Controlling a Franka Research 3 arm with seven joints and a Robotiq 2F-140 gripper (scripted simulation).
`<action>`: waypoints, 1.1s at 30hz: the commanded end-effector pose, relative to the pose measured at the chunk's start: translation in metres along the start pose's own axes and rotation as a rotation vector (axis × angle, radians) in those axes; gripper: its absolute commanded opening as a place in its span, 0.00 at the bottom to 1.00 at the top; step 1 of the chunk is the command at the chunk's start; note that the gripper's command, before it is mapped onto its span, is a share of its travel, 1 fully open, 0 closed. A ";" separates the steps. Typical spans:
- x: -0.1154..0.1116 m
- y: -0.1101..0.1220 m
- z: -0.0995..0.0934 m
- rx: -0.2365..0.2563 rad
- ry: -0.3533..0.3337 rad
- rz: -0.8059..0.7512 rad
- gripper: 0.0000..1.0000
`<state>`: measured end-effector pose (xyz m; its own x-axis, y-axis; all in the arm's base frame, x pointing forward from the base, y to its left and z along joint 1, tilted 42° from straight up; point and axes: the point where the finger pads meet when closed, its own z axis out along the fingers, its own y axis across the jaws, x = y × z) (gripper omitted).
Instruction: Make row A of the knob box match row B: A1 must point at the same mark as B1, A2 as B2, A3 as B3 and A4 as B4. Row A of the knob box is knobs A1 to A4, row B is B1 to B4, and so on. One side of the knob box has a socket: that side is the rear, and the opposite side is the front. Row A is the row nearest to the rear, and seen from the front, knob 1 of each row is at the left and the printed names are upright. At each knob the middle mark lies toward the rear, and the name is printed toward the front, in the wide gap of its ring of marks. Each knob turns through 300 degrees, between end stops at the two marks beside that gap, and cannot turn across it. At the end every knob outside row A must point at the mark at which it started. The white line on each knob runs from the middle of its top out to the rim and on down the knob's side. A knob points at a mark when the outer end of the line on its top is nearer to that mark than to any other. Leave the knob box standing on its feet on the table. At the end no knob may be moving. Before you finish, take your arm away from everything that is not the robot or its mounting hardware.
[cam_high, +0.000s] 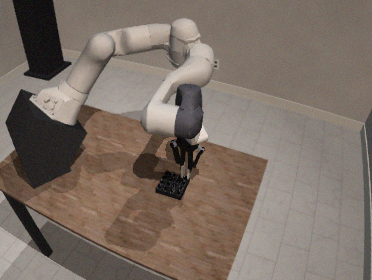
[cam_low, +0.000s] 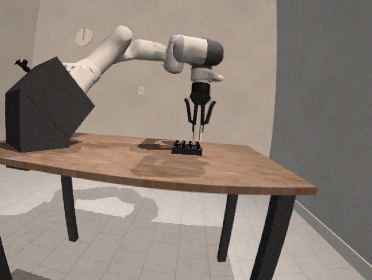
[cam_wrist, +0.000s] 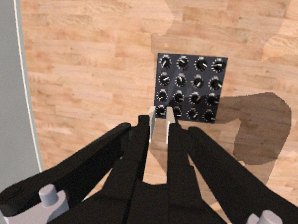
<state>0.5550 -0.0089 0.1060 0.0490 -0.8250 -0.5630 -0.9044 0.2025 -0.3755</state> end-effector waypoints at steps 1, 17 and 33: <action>0.000 0.000 0.005 0.000 0.003 -0.002 0.12; 0.000 0.000 0.011 0.000 0.003 -0.002 0.12; 0.000 0.000 0.011 0.000 0.003 -0.002 0.12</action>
<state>0.5591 -0.0044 0.0993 0.0480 -0.8253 -0.5626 -0.9042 0.2034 -0.3756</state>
